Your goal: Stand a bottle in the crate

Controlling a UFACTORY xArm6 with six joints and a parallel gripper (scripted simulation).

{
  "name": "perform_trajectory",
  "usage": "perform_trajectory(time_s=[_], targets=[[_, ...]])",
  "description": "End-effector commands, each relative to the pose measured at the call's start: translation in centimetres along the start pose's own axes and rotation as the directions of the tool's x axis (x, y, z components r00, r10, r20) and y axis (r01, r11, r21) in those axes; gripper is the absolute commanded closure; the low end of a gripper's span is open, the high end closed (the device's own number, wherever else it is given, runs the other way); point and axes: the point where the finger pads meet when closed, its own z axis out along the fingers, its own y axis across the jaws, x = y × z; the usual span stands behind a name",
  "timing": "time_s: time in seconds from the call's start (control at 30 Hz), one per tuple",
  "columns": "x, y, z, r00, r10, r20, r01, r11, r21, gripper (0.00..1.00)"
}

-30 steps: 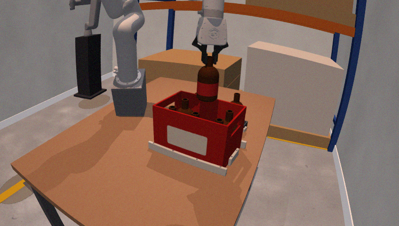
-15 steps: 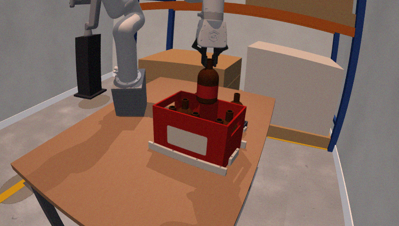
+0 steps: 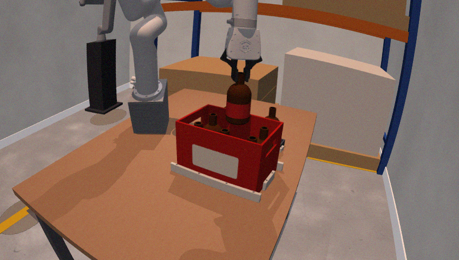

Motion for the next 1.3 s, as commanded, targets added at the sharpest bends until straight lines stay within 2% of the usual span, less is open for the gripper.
perform_trajectory(time_s=[0.0, 0.33, 1.27], targets=[[-0.08, 0.08, 0.29, 1.000, 0.001, 0.002, -0.001, 1.000, -0.003, 1.00], [-0.10, 0.08, 1.05, 1.000, 0.001, 0.002, -0.001, 1.000, -0.003, 1.00], [-0.10, 0.07, 1.25, 1.000, 0.001, 0.002, -0.001, 1.000, -0.003, 1.00]])
